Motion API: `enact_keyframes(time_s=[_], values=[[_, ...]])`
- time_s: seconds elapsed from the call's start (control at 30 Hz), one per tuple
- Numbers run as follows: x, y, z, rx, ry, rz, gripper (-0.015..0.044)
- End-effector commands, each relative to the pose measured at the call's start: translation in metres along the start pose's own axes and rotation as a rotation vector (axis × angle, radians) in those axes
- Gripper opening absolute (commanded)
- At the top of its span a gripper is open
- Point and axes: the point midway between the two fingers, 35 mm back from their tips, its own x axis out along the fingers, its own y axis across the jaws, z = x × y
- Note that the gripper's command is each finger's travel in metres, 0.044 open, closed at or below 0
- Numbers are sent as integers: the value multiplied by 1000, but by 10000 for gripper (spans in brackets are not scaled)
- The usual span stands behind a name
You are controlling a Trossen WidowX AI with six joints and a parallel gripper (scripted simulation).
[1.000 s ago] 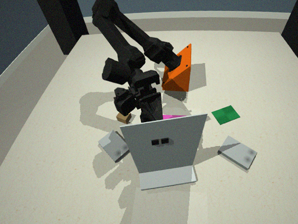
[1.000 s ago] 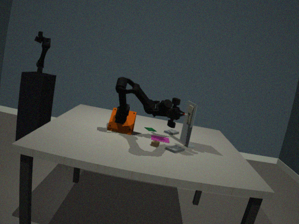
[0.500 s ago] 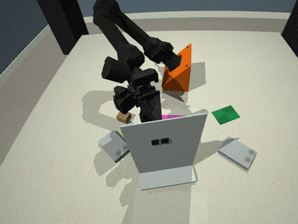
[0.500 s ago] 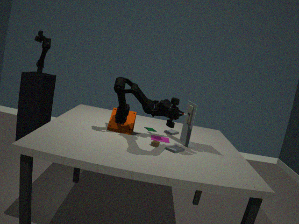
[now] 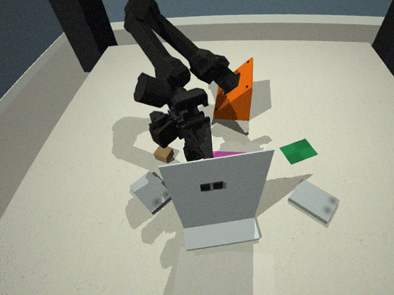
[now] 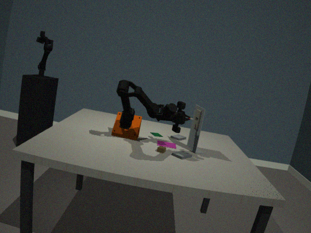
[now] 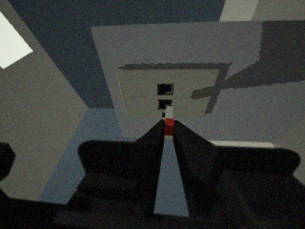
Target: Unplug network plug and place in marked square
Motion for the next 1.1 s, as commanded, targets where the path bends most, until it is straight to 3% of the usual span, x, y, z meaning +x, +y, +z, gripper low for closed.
enact_keyframes(time_s=[0.0,1.07], values=[[-3,0,-2,-4,3,1,0],[-17,0,-2,-4,4,0,0]])
